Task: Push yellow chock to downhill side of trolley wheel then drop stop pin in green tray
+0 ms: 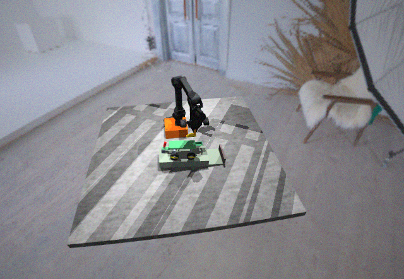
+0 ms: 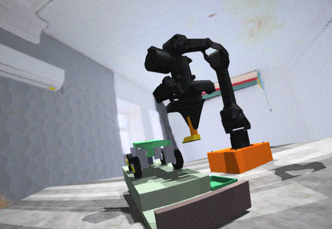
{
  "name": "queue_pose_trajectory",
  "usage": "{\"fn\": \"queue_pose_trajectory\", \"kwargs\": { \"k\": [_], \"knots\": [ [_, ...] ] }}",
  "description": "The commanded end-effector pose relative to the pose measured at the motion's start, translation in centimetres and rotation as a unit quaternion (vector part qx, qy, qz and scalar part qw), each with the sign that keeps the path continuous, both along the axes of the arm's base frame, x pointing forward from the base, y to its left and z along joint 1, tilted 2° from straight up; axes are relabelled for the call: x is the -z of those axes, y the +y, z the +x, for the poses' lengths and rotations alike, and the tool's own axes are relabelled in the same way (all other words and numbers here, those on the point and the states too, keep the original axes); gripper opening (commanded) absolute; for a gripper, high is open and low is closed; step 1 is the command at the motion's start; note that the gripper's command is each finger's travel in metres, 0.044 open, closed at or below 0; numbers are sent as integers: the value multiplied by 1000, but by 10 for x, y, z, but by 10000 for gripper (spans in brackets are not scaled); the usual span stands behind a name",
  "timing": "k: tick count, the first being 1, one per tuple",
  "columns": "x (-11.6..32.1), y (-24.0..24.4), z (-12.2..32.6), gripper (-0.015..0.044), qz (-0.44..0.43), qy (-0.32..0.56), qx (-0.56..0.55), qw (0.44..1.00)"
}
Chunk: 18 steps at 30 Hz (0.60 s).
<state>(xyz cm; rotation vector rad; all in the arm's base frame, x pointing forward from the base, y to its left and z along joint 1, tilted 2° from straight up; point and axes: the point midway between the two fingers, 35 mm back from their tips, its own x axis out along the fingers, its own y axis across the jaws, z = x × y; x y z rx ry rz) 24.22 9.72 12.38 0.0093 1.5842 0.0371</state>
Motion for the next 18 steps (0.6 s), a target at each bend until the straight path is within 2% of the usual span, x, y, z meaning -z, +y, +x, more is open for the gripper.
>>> {"fn": "queue_pose_trajectory", "kwargs": {
  "k": [1,14,18],
  "knots": [
    [1,17,4,0,2,2,2,1000],
    [4,62,13,0,2,1,2,1000],
    [4,66,13,0,-39,1,1,999]
  ]
}}
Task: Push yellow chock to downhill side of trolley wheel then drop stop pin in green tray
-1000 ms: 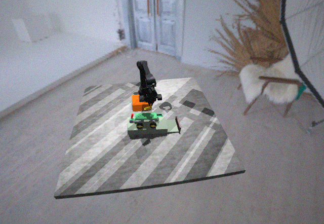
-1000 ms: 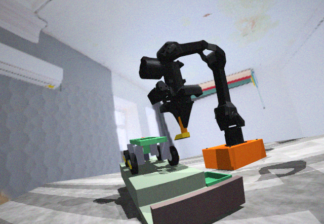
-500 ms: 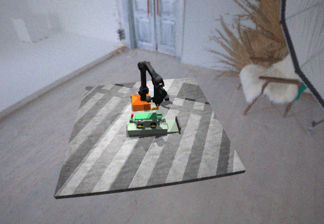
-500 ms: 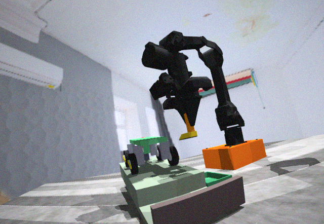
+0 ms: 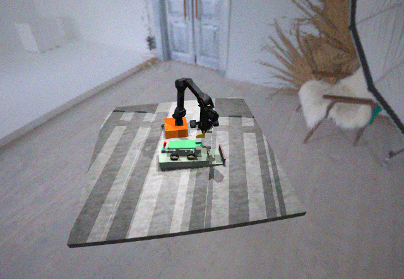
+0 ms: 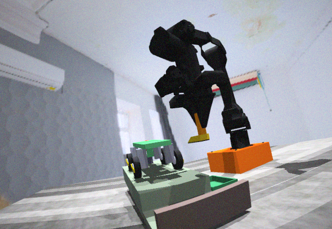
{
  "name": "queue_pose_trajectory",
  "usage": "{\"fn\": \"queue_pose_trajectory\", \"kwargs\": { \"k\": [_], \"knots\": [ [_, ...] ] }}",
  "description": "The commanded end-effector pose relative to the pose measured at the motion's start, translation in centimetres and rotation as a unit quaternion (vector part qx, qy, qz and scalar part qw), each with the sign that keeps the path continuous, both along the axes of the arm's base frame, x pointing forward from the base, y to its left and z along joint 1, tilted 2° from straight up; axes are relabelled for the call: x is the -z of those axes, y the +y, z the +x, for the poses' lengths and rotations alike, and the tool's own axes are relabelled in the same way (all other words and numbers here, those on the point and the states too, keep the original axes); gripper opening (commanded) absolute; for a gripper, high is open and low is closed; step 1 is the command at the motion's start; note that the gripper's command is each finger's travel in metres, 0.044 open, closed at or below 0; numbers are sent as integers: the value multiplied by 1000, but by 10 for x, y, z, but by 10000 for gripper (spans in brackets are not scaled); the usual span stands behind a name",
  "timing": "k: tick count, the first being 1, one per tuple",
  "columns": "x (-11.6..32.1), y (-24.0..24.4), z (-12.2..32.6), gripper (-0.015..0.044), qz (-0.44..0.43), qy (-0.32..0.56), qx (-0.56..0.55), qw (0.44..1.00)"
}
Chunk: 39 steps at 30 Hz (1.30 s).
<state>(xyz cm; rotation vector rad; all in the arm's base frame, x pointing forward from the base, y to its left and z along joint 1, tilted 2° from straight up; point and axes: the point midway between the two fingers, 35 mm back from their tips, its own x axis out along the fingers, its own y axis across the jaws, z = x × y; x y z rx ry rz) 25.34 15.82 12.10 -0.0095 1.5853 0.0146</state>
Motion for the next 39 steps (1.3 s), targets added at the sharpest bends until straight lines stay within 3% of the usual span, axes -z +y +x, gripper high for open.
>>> {"fn": "queue_pose_trajectory", "kwargs": {
  "k": [1,21,39],
  "knots": [
    [1,6,1,0,-34,0,0,999],
    [8,9,31,0,-36,-1,0,999],
    [45,8,32,0,-36,-1,0,999]
  ]
}}
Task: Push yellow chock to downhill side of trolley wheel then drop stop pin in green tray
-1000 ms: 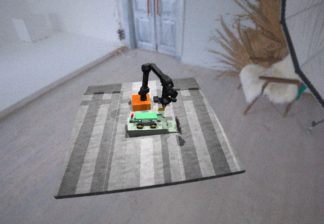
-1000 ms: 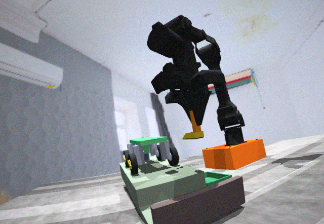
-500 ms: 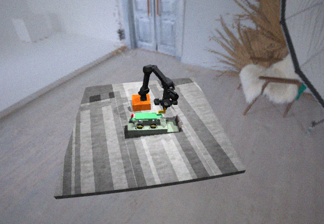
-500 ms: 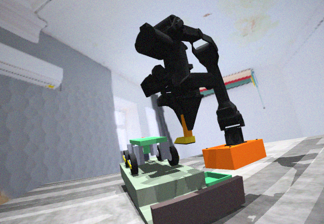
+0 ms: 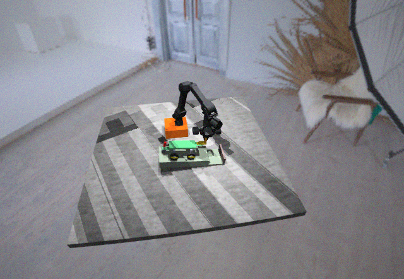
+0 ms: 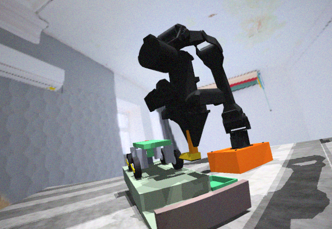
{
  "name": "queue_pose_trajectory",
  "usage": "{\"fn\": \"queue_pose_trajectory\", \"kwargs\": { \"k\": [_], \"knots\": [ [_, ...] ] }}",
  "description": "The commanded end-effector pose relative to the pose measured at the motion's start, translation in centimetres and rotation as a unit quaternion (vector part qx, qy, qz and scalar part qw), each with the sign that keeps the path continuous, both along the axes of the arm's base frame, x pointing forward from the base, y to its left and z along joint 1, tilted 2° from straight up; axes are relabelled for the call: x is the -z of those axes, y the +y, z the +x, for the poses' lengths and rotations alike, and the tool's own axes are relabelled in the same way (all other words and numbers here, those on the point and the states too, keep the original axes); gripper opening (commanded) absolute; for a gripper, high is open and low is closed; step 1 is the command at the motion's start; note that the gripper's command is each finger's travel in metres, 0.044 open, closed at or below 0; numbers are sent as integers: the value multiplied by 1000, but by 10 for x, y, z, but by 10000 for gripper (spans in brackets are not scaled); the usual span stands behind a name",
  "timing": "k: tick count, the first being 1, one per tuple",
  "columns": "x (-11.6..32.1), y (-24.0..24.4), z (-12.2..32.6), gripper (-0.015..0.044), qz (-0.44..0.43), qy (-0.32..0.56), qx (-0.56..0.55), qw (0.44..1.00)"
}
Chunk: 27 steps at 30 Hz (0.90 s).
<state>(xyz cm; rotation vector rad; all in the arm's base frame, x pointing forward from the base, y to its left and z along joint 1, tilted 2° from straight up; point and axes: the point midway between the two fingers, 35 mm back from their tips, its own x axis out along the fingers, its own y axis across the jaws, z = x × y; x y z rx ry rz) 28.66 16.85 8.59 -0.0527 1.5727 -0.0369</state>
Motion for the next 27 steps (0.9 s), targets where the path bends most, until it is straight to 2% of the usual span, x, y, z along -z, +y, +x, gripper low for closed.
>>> {"fn": "queue_pose_trajectory", "kwargs": {
  "k": [1,14,27],
  "knots": [
    [12,-2,-1,0,-6,5,-2,1000],
    [36,-6,-2,0,-6,5,-2,1000],
    [33,-14,-1,0,-6,5,-2,1000]
  ]
}}
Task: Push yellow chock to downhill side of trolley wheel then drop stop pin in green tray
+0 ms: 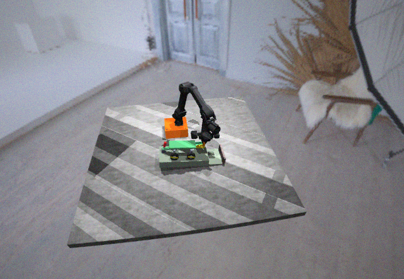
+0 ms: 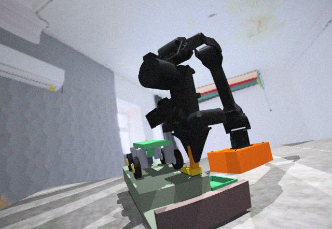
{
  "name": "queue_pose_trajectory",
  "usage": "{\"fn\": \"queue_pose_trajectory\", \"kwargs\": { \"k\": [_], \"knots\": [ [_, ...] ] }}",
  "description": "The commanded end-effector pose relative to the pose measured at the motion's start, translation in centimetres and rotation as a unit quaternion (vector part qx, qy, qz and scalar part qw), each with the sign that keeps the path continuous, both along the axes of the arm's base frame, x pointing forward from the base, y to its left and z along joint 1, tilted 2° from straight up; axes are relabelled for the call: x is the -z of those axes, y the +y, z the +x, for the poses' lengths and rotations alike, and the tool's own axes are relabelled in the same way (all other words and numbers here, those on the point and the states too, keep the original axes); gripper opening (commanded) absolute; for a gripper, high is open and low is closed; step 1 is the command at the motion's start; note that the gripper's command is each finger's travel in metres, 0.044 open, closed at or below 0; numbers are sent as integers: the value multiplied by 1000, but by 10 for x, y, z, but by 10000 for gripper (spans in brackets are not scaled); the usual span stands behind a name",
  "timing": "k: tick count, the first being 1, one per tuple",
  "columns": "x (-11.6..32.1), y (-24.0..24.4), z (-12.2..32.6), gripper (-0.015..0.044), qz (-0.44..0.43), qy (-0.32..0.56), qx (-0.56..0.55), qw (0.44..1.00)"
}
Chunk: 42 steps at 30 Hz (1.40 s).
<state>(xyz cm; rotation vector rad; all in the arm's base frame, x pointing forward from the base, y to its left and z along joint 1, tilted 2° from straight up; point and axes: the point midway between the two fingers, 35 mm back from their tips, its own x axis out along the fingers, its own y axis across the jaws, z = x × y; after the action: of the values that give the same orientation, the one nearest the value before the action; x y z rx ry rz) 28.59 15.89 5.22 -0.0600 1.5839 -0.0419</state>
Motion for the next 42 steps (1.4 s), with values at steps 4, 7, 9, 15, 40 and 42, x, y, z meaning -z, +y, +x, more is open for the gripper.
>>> {"fn": "queue_pose_trajectory", "kwargs": {
  "k": [4,7,9,15,40,42],
  "knots": [
    [-1,-8,0,0,-3,0,-1,1000],
    [-1,-10,1,0,-3,0,-1,1000],
    [-1,-12,1,0,-3,0,-1,1000],
    [-1,-18,1,0,-3,0,-1,1000],
    [-2,-29,3,0,-2,1,0,1000],
    [-2,-29,3,26,-2,1,0,1000]
  ]
}}
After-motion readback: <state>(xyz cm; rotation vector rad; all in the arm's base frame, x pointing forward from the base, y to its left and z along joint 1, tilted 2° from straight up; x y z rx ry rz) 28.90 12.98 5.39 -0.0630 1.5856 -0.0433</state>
